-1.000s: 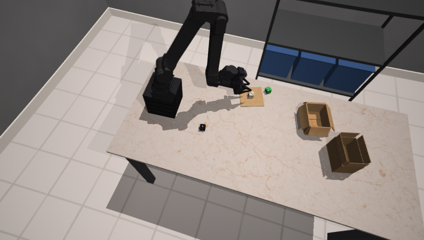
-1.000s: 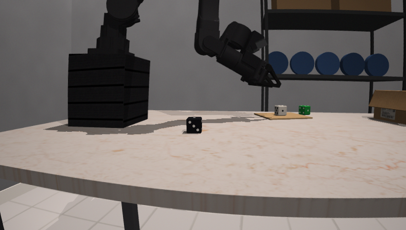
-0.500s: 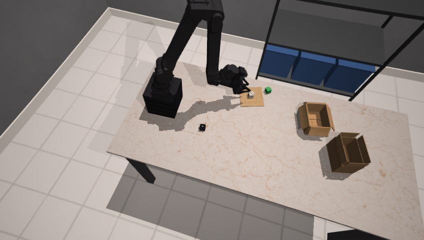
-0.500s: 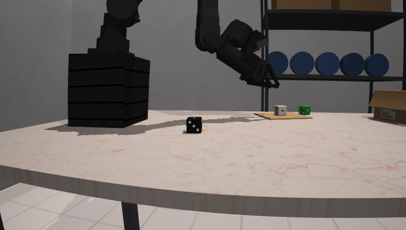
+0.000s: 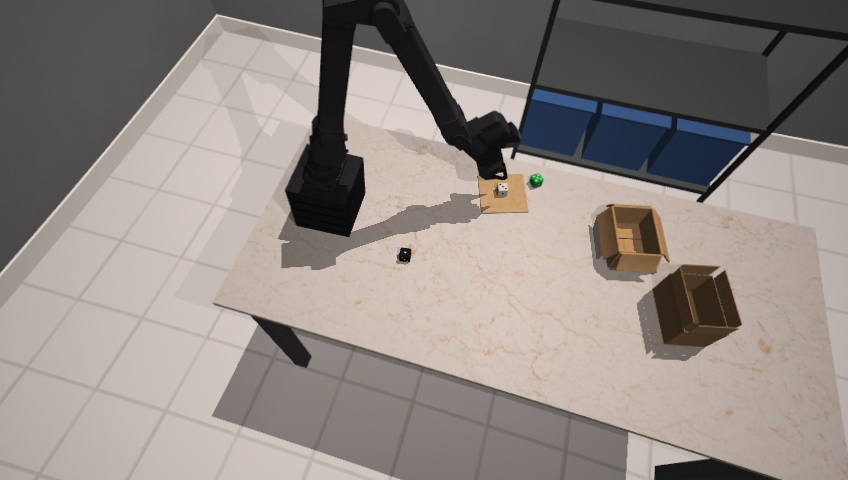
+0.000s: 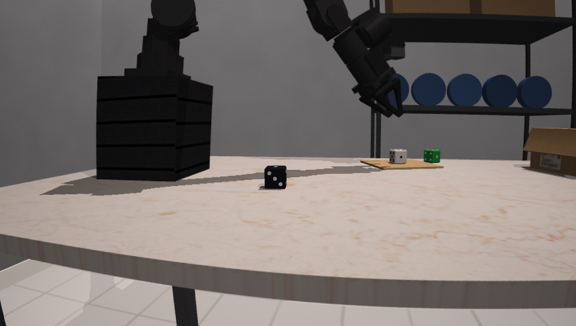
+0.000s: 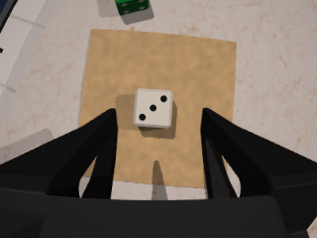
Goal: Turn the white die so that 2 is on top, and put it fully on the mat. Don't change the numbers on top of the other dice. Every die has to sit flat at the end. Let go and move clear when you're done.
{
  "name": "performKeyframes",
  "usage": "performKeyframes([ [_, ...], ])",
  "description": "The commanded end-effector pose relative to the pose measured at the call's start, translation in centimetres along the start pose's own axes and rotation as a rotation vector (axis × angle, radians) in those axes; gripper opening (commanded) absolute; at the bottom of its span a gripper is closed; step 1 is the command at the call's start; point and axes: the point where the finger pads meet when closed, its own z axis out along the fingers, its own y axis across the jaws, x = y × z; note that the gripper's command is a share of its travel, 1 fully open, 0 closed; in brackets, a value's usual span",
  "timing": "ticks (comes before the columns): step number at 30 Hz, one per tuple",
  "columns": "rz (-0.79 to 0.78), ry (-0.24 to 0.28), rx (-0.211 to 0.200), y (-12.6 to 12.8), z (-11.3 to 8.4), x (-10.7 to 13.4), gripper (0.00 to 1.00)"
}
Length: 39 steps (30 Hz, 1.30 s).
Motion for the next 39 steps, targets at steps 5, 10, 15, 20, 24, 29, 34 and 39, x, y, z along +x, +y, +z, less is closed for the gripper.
performKeyframes([
  [5,-0.001,0.348,-0.004,0.8,1.2,-3.8,0.45],
  [10,-0.001,0.471,-0.003,0.8,1.3,-4.4,0.45],
  [15,-0.002,0.601,-0.002,0.8,1.3,-4.9,0.45],
  [20,-0.005,0.633,-0.003,0.8,1.3,-5.0,0.45],
  [24,-0.006,0.627,-0.003,0.8,1.1,-5.3,1.0],
  [29,-0.006,0.624,-0.003,0.8,1.2,-5.4,1.0],
  [34,-0.006,0.624,-0.003,0.8,1.2,-5.4,1.0],
  [39,-0.006,0.624,-0.003,0.8,1.2,-5.4,1.0],
])
